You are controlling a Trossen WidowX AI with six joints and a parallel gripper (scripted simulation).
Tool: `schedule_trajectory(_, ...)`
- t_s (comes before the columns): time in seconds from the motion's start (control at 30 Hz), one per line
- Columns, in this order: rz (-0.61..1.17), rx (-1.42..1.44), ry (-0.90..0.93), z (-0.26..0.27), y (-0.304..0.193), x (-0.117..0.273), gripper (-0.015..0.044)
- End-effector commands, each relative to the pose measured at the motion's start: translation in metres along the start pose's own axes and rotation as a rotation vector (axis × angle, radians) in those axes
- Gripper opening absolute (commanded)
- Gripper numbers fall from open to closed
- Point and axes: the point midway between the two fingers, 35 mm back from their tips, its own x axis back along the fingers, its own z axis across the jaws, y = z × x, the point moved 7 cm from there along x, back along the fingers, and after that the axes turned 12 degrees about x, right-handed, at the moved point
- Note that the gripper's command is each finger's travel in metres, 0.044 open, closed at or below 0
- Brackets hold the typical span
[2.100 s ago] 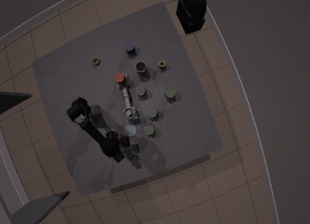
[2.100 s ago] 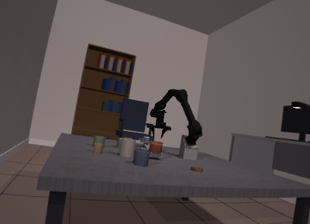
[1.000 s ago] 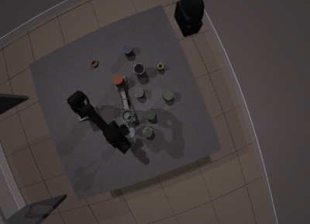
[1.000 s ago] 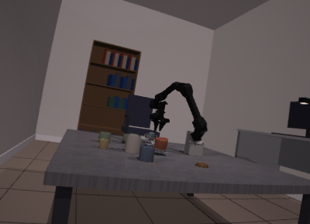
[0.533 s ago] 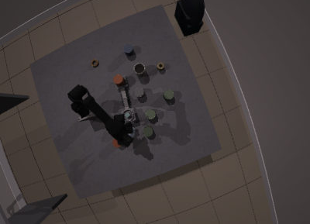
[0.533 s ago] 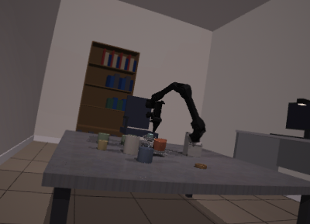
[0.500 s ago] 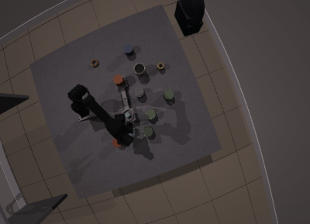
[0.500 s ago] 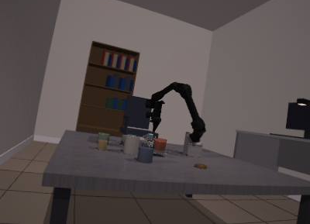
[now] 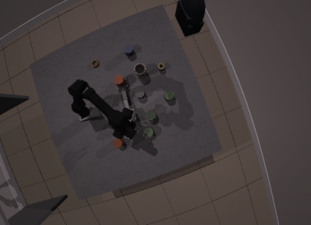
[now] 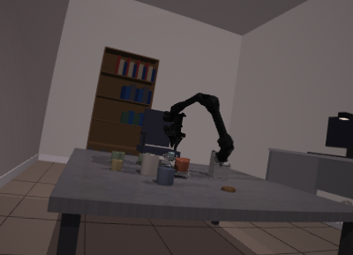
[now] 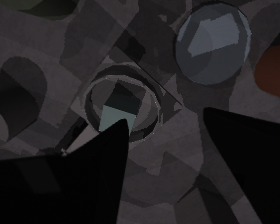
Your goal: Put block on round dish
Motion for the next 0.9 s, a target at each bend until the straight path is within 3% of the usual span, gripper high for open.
schedule_trajectory(0.0, 0.005, -0.168, 0.010, 0.014, 0.000, 0.001, 0.0260)
schedule_trajectory(0.3, 0.014, -0.454, 0.021, 0.038, -0.001, 0.002, 0.0260)
schedule_trajectory(0.87, 0.014, -0.459, 0.022, 0.039, -0.001, -0.014, 0.0260)
